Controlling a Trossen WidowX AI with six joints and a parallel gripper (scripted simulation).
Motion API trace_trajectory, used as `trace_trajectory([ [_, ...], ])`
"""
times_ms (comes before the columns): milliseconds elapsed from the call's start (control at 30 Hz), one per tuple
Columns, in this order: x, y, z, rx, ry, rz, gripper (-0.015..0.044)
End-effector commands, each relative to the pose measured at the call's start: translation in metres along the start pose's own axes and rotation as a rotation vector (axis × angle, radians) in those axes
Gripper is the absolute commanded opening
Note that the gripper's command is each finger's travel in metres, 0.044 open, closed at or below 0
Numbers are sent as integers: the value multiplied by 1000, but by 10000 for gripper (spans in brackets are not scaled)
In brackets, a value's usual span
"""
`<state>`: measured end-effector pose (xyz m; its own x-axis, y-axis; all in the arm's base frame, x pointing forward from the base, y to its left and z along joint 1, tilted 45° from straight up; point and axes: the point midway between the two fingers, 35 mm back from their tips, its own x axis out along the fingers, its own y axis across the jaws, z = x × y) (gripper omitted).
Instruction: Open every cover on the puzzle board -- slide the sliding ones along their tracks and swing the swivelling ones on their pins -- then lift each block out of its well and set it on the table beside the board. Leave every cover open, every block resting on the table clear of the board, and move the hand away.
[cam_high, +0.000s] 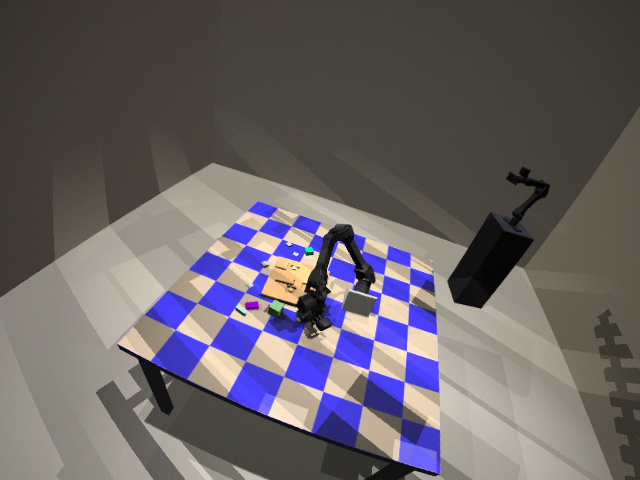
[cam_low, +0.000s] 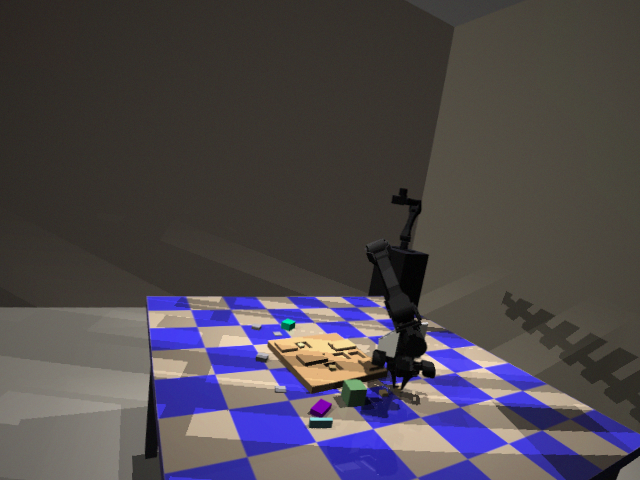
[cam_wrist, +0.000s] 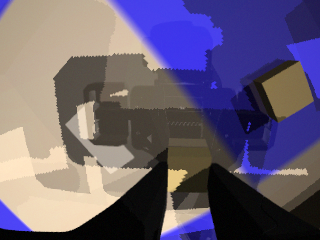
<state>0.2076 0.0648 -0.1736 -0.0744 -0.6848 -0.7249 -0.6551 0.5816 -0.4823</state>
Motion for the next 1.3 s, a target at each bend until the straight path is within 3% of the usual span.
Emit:
trace_trajectory([
  [0, 0, 0, 0, 0, 0, 0, 106],
  [433, -2, 0, 0, 0, 0, 0, 440],
  [1267, -76, 2, 0, -9, 3, -1, 440],
])
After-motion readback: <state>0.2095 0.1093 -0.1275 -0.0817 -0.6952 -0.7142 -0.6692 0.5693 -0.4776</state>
